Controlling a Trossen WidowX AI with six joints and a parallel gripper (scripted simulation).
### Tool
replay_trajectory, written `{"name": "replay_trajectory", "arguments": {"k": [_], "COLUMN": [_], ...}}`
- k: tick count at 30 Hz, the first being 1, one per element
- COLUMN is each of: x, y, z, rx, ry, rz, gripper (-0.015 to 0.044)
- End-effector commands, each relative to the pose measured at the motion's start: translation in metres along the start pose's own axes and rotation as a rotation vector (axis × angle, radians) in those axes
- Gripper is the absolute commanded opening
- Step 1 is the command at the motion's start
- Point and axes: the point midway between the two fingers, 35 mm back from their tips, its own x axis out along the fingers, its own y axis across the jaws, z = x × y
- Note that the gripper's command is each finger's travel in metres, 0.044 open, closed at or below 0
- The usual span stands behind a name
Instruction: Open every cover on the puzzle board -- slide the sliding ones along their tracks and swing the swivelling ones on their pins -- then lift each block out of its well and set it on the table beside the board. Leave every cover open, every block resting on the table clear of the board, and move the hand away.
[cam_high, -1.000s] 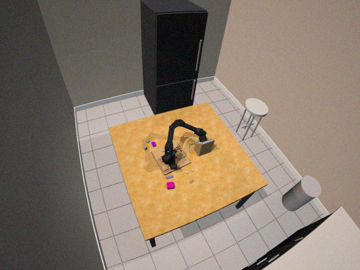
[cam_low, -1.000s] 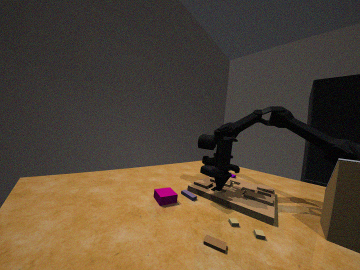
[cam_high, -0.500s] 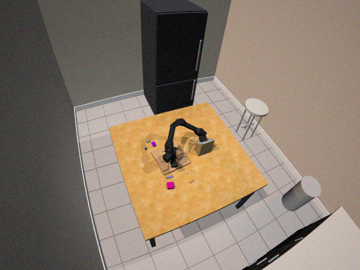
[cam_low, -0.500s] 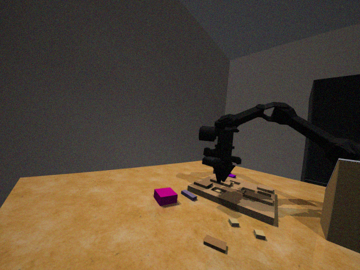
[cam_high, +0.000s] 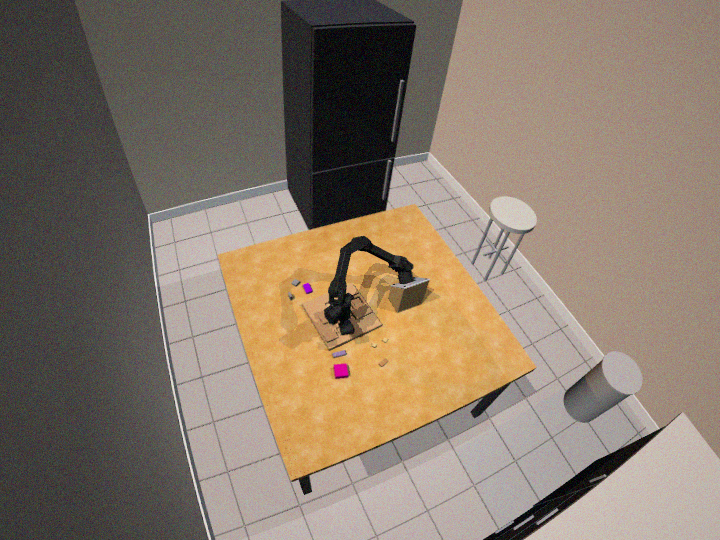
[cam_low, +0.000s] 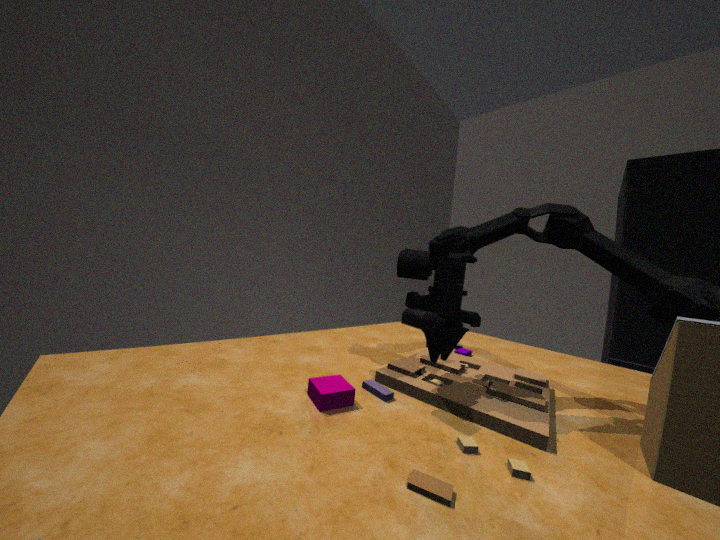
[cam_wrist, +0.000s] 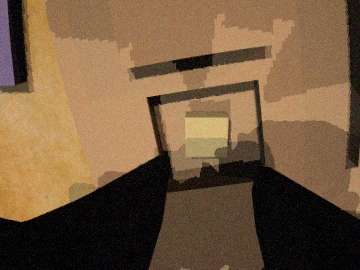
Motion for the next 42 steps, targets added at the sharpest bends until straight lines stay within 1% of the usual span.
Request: {"name": "replay_trajectory", "arguments": {"k": [1, 27, 39, 42], "x": [0.012, 0.014, 0.025, 0.026], "y": [-0.001, 0.000, -0.001, -0.001], "z": [-0.003, -0.002, -0.002, -0.002], "rx": [-0.010, -0.010, -0.010, 0.084], "ry": [0.003, 0.003, 0.003, 0.002], "rz": [-0.007, -0.007, -0.008, -0.008], "gripper": [0.0144, 0.0144, 0.0144, 0.0144]}}
